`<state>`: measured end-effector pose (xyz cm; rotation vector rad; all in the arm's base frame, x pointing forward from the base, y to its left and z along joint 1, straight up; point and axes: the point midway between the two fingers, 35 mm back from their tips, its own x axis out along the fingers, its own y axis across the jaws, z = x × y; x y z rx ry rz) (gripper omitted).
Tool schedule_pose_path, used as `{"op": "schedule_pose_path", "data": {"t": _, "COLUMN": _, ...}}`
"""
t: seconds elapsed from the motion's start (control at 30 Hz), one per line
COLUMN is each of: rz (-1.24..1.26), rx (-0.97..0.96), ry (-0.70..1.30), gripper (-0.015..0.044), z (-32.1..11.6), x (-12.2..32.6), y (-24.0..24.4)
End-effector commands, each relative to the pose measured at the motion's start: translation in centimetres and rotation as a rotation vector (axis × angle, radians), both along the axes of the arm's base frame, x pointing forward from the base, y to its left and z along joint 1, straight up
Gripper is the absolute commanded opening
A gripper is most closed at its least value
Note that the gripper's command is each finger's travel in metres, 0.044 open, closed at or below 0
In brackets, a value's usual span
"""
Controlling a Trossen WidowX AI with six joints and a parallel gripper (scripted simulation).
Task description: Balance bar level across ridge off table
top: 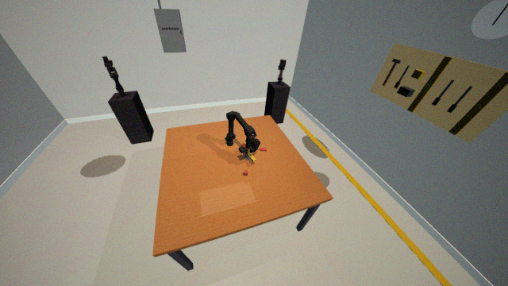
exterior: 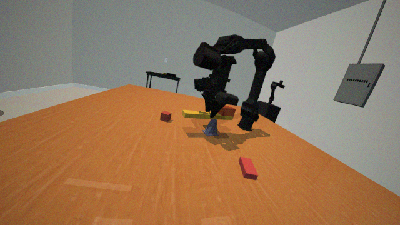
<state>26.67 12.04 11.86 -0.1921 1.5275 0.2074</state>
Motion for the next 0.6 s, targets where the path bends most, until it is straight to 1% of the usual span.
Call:
{"op": "schedule_pose_path", "data": {"t": 0.0, "rz": 0.000, "rx": 0.000, "ry": 0.000, "gripper": 0.0079, "z": 0.00, "x": 0.00, "y": 0.00}}
{"op": "schedule_pose_path", "data": {"t": 0.1, "rz": 0.000, "rx": 0.000, "ry": 0.000, "gripper": 0.0157, "z": 0.00, "x": 0.00, "y": 0.00}}
{"op": "schedule_pose_path", "data": {"t": 0.13, "rz": 0.000, "rx": 0.000, "ry": 0.000, "gripper": 0.0167, "z": 0.00, "x": 0.00, "y": 0.00}}
{"op": "schedule_pose_path", "data": {"t": 0.57, "rz": 0.000, "rx": 0.000, "ry": 0.000, "gripper": 0.0167, "z": 0.00, "x": 0.00, "y": 0.00}}
